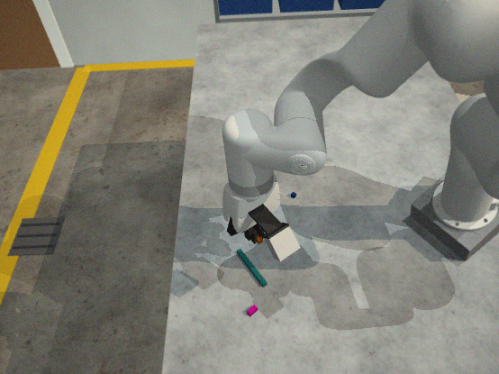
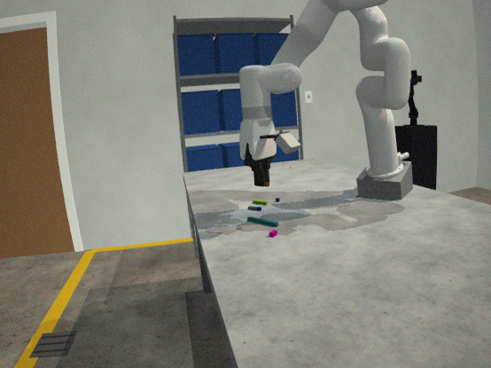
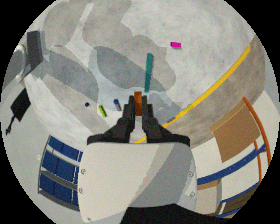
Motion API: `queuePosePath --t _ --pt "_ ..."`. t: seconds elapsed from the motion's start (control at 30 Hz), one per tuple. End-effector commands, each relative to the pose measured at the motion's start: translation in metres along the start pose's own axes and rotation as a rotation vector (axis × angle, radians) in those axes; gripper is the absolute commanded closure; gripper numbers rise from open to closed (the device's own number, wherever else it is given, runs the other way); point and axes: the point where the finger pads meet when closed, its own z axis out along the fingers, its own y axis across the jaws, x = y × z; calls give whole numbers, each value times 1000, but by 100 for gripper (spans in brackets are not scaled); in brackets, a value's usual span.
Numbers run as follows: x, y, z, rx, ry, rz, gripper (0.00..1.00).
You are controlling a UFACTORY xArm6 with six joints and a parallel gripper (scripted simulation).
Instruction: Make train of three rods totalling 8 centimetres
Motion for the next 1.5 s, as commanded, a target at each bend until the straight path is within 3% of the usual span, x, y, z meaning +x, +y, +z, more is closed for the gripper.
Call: queuePosePath --t 0.0,0.07,0.13,0.43,1.2,1.47 --pt "-40 -10 1 -7 17 -44 96" --pt "-40 -10 1 -7 17 -44 96" --pt "-72 -25 1 -11 18 -75 96" --pt "-134 -63 1 -25 15 -137 96" --pt "-135 -64 8 -25 15 -139 96" --pt "-134 -63 37 -25 15 -139 96"
